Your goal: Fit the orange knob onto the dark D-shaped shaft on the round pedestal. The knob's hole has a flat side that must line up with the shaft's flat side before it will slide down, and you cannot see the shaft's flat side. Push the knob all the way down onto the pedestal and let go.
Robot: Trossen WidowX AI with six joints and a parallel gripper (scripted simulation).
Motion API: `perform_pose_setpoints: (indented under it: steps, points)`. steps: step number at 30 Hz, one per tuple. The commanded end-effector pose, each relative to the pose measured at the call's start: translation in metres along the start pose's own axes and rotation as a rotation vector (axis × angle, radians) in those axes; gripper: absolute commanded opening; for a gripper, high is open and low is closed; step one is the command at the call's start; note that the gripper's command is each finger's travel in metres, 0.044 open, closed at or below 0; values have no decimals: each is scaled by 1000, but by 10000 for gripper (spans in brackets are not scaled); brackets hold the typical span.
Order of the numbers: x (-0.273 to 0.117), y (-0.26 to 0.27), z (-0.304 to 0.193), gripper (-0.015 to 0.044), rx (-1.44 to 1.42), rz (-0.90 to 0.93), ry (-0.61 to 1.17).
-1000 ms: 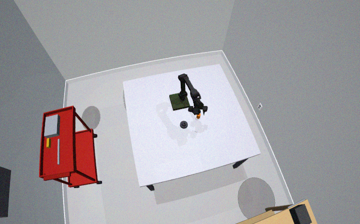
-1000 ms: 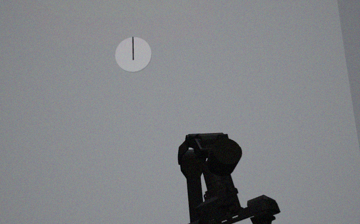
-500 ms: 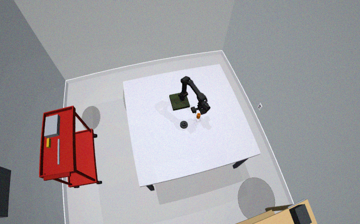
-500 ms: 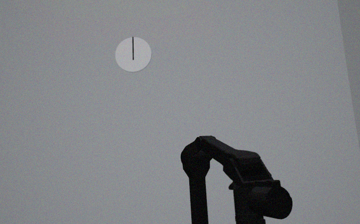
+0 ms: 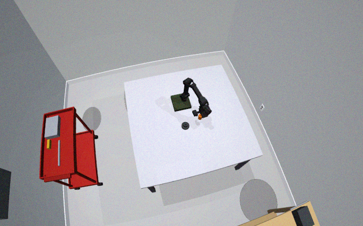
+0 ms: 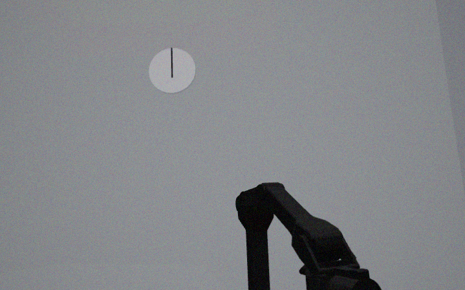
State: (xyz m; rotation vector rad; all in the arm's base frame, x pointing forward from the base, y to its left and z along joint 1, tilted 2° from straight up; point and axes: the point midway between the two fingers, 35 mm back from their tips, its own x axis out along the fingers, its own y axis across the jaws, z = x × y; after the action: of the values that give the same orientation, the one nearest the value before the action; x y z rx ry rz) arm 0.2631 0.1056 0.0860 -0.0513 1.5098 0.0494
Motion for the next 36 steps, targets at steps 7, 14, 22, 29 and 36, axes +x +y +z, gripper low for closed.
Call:
perform_pose_setpoints:
  steps: [7, 14, 22, 29, 36]
  points:
    - [16, 0, 1, 440, -4, -4, 0]
    - [27, 0, 1, 440, -4, -4, 0]
    - [40, 0, 1, 440, -4, -4, 0]
    - [51, 0, 1, 440, -4, -4, 0]
    - [62, 0, 0, 440, -4, -4, 0]
